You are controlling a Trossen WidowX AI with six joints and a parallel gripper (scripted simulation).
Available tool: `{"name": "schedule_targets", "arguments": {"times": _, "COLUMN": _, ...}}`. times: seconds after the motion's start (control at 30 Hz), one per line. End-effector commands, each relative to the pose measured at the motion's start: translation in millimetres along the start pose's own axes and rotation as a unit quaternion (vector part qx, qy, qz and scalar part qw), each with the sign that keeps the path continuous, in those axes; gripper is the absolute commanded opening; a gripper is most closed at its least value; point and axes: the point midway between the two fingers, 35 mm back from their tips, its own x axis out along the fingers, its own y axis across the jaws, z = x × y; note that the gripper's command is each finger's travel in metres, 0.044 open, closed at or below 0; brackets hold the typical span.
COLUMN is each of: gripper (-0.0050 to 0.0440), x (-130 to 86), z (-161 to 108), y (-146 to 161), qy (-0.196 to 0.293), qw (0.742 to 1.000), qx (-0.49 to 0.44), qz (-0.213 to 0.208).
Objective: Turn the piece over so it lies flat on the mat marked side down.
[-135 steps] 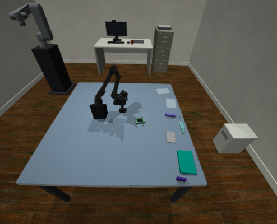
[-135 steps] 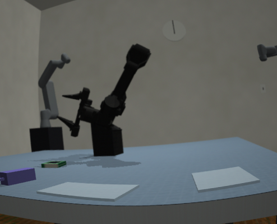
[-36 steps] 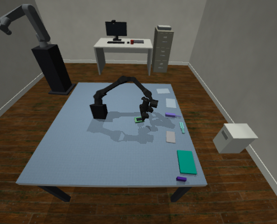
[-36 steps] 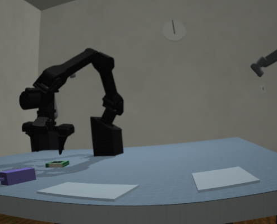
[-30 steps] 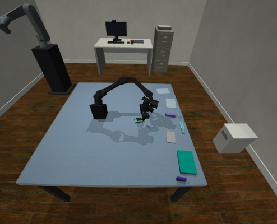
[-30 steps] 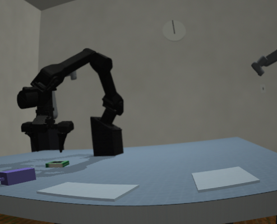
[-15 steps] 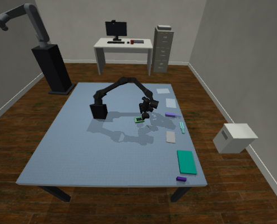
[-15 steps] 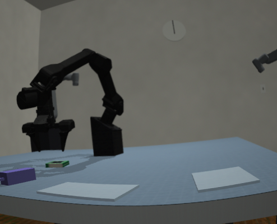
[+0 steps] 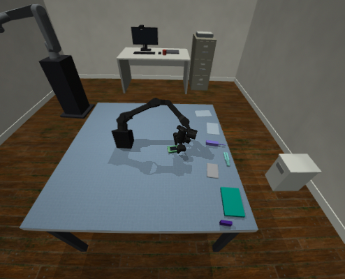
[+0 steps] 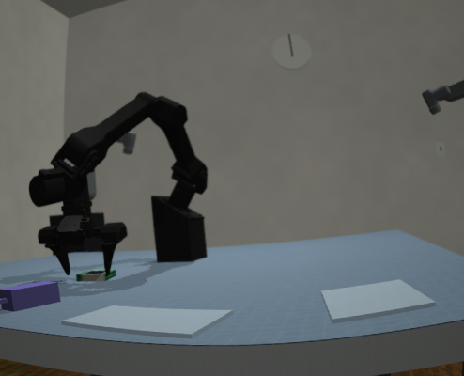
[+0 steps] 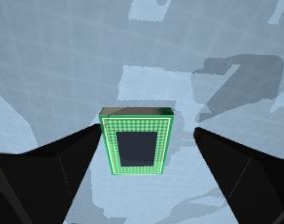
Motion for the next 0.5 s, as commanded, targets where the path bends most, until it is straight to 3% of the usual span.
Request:
{"name": "schedule_targets", "arguments": {"times": 0.0, "gripper": 0.0440, "x": 3.6, "z": -1.6, "y": -1.8, "qy": 0.001, "qw": 1.000, "qx": 0.005, "qz": 0.004}}
{"name": "schedule_targets", "arguments": {"times": 0.47, "gripper": 0.0440, "x": 9.5, "z": -0.4, "y": -2.2, "qy": 0.001, "qw": 1.000, "qx": 0.005, "qz": 0.004}}
